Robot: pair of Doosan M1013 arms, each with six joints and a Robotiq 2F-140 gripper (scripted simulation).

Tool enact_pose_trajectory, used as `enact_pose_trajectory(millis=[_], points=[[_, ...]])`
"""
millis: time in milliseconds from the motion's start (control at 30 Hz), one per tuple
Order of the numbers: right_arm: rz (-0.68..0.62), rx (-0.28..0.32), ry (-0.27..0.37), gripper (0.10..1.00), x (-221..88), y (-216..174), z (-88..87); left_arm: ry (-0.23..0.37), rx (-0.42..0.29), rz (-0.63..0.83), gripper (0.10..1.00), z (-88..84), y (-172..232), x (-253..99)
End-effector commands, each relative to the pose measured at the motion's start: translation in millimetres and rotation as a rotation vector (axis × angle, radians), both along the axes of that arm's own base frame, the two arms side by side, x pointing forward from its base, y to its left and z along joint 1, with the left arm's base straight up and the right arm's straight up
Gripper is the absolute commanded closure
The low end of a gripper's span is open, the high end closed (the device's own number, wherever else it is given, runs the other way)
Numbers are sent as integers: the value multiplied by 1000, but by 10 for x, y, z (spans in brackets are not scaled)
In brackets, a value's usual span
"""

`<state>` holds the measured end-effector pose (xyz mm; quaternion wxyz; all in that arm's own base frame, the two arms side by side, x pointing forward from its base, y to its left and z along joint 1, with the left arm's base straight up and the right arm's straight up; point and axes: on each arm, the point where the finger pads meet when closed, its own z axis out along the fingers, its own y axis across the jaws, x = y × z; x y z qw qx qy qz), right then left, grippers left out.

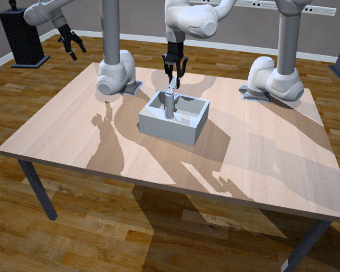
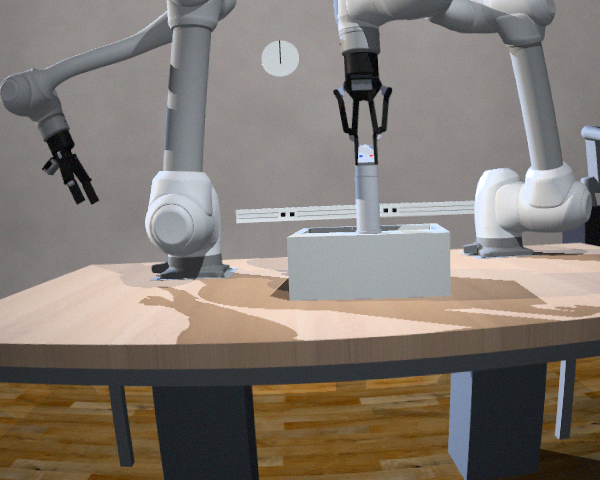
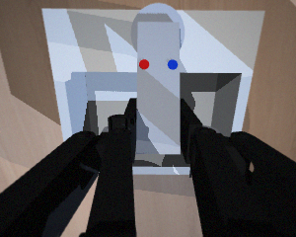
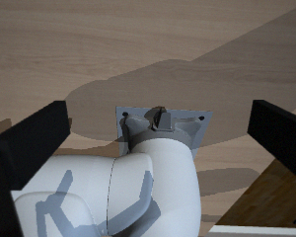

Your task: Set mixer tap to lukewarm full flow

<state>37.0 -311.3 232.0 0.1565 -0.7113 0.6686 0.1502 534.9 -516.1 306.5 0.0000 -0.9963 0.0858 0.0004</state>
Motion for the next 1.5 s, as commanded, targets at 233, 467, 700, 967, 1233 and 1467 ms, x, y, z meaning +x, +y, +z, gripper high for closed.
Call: enact_pose_trajectory(millis=[233, 467, 700, 967, 1233, 1467], points=[[0, -1, -1, 98, 2, -4, 6, -3, -1, 0, 999, 18, -2, 8], [0, -1, -1, 98, 2, -4, 6, -3, -1, 0, 999, 18, -2, 8], [0, -1, -1, 98, 2, -4, 6, -3, -1, 0, 999, 18, -2, 8], [0, -1, -1, 98, 2, -4, 6, -3, -1, 0, 999, 18, -2, 8], [0, -1, -1, 98, 2, -4, 6, -3, -1, 0, 618, 18, -2, 8], [0, -1, -1, 98, 2, -4, 6, -3, -1, 0, 618, 18, -2, 8]])
